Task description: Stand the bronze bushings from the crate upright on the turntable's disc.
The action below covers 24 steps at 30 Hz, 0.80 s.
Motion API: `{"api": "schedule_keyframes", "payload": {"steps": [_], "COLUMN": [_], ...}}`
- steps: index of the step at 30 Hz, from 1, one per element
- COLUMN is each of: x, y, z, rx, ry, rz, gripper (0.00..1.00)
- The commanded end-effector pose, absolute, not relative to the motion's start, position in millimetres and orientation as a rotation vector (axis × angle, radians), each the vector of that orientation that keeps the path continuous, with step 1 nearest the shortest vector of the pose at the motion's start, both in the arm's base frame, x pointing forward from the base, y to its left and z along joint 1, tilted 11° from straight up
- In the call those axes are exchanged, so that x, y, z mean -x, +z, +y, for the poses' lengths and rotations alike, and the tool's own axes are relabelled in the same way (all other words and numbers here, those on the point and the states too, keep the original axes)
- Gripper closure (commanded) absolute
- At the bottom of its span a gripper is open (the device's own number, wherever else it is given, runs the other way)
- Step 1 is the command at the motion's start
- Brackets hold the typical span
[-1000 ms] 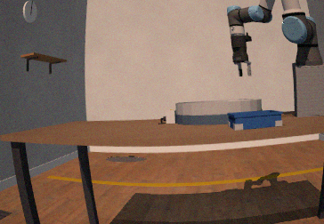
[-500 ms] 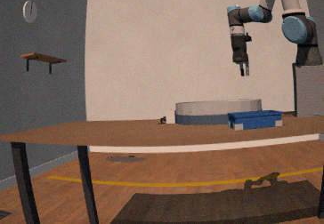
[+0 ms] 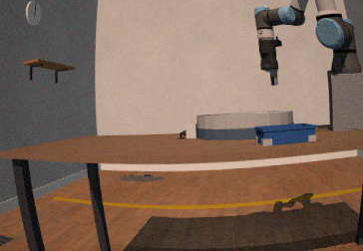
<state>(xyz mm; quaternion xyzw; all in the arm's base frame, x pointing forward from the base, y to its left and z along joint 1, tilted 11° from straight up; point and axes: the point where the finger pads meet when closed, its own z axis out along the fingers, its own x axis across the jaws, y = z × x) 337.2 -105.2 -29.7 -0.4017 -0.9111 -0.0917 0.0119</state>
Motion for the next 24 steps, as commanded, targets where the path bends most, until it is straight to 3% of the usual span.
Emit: {"api": "schedule_keyframes", "payload": {"steps": [1, 24], "x": [-336.4, -336.4], "y": [-29.9, -29.9], "z": [-104.9, -104.9], "rx": [1.256, 1.256], "ry": [-0.287, -0.287], "rz": [-2.84, -2.84], "gripper": [0.65, 0.61]}}
